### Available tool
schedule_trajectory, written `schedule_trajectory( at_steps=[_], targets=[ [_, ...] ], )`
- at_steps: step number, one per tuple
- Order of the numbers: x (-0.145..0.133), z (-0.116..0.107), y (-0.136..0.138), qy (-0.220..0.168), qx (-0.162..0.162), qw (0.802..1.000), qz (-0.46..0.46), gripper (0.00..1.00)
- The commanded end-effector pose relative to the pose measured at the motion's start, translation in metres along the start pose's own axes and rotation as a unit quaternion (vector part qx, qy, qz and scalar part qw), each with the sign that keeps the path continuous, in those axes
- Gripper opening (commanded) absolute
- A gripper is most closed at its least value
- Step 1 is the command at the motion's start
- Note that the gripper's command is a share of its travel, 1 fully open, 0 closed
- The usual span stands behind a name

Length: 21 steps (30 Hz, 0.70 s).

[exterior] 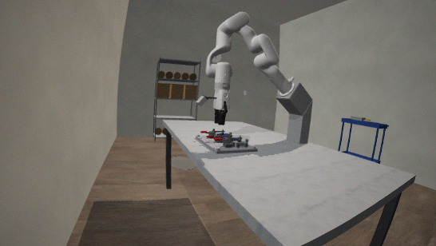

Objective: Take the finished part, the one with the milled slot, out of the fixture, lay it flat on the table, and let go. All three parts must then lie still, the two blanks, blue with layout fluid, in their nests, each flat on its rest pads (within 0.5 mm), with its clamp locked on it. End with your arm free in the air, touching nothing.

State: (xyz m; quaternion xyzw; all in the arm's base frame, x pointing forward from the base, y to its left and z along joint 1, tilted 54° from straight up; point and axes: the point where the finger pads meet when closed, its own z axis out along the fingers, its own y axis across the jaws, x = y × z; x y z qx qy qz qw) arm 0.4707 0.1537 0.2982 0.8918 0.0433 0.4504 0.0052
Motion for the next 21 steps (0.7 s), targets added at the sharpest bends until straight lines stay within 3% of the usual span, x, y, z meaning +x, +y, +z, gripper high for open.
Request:
schedule_trajectory(
  at_steps=[1, 21],
  targets=[
    [0.001, 0.004, 0.000, 0.001, 0.000, 1.000, 0.000, 0.47],
    [0.001, 0.057, 0.000, 0.001, 0.000, 1.000, 0.000, 0.47]
  ],
)
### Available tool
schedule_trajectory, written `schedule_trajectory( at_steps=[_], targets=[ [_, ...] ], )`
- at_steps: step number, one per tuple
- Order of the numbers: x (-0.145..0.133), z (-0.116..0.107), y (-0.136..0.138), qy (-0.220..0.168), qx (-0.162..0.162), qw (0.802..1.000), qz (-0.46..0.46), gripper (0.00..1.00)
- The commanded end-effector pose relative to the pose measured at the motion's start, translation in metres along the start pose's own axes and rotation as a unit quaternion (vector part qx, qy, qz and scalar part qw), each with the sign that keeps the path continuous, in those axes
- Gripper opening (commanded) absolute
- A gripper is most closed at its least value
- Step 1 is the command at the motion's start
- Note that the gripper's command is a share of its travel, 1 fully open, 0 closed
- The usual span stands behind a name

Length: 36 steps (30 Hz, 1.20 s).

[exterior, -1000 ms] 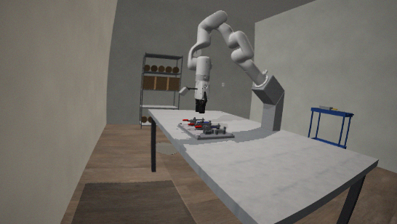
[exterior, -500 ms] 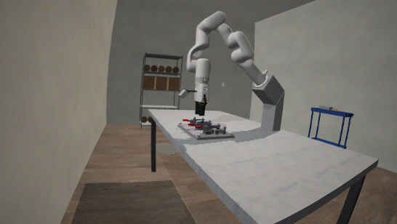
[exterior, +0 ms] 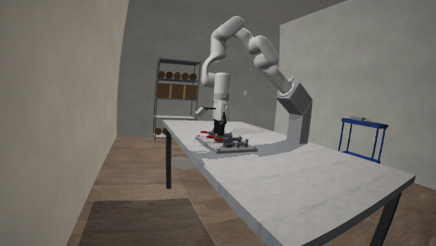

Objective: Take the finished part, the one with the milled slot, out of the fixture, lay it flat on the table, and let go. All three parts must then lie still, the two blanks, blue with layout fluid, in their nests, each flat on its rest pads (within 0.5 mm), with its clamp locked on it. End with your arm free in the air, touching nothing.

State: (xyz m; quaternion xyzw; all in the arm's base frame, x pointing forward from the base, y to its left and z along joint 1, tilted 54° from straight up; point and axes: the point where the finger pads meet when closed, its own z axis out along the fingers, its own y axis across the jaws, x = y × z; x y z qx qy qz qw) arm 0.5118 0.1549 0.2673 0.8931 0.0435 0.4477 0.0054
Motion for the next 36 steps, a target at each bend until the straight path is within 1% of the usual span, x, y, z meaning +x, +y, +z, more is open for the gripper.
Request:
schedule_trajectory(
  at_steps=[1, 9, 28, 36],
  targets=[
    [0.002, 0.008, -0.001, 0.004, 0.000, 1.000, 0.000, 0.47],
    [0.002, 0.014, -0.001, 0.004, 0.000, 1.000, 0.000, 0.47],
    [0.002, 0.014, -0.001, 0.004, 0.000, 1.000, 0.000, 0.47],
    [0.002, 0.023, -0.001, 0.004, 0.000, 1.000, 0.000, 0.47]
  ],
)
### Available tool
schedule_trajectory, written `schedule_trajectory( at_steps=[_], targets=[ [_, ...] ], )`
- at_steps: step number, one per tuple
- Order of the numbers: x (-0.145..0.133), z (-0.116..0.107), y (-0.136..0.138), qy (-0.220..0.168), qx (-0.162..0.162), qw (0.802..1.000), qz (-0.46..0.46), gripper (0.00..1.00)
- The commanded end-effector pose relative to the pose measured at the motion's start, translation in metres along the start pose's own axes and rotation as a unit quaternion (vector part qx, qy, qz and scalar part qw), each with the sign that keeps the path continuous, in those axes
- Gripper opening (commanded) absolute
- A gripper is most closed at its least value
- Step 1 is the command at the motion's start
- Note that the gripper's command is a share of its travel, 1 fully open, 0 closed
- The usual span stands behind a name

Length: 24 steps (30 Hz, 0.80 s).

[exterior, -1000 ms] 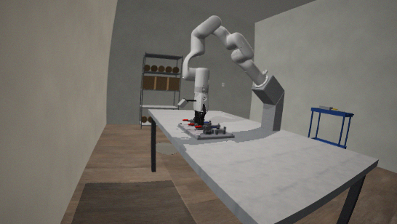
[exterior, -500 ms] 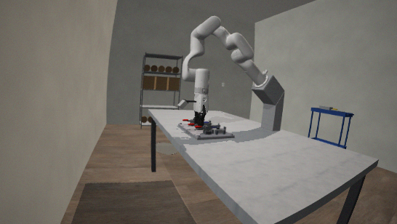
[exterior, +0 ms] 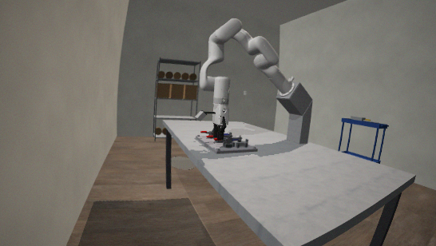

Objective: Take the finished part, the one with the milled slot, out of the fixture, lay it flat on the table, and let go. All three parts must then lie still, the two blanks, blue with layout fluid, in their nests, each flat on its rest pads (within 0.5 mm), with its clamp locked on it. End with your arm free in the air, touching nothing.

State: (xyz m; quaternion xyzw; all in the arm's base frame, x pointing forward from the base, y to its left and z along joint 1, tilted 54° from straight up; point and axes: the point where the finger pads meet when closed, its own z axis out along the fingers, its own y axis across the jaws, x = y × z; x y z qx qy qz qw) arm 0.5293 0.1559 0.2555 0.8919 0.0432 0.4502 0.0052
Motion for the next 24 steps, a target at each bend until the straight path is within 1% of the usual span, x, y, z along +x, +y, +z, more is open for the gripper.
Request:
schedule_trajectory(
  at_steps=[1, 11, 24],
  targets=[
    [0.001, 0.002, 0.000, 0.001, 0.001, 1.000, 0.000, 0.47],
    [0.002, 0.019, -0.001, 0.001, 0.001, 1.000, 0.000, 0.47],
    [0.002, 0.020, -0.001, 0.001, 0.000, 1.000, 0.000, 0.47]
  ],
)
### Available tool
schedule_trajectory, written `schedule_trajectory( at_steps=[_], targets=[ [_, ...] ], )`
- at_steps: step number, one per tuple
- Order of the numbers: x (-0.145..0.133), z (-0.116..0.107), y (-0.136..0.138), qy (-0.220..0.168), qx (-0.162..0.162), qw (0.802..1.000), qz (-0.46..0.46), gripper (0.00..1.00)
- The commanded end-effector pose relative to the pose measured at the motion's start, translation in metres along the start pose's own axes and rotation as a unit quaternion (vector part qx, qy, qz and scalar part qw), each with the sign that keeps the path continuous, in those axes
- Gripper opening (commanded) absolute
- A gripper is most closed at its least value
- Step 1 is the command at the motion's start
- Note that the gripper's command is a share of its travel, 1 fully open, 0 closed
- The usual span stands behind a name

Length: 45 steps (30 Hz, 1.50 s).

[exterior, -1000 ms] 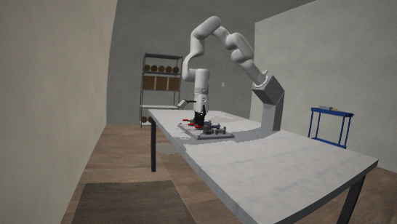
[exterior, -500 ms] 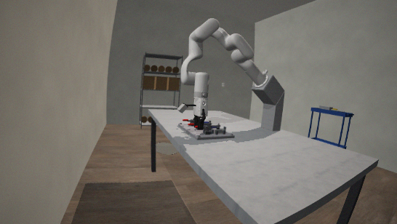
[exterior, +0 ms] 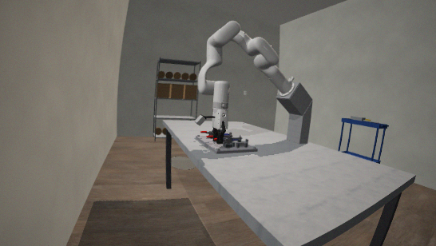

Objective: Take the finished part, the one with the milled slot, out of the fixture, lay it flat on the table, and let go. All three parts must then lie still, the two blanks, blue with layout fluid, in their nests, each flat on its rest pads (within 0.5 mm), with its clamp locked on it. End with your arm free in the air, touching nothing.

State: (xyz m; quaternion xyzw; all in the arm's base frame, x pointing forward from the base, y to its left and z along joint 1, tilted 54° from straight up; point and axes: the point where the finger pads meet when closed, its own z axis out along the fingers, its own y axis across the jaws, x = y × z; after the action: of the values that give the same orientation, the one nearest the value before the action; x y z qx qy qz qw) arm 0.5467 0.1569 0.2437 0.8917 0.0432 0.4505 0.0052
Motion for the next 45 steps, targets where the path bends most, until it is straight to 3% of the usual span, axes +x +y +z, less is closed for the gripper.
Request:
schedule_trajectory(
  at_steps=[1, 4, 5, 45],
  targets=[
    [0.0011, -0.0006, -0.0003, 0.001, 0.000, 1.000, 0.000, 0.47],
    [0.0011, -0.0006, -0.0003, 0.001, 0.000, 1.000, 0.000, 0.47],
    [0.0011, -0.0006, -0.0003, 0.001, 0.000, 1.000, 0.000, 0.00],
    [0.0011, -0.0007, -0.0004, 0.001, 0.001, 1.000, 0.000, 0.00]
  ],
)
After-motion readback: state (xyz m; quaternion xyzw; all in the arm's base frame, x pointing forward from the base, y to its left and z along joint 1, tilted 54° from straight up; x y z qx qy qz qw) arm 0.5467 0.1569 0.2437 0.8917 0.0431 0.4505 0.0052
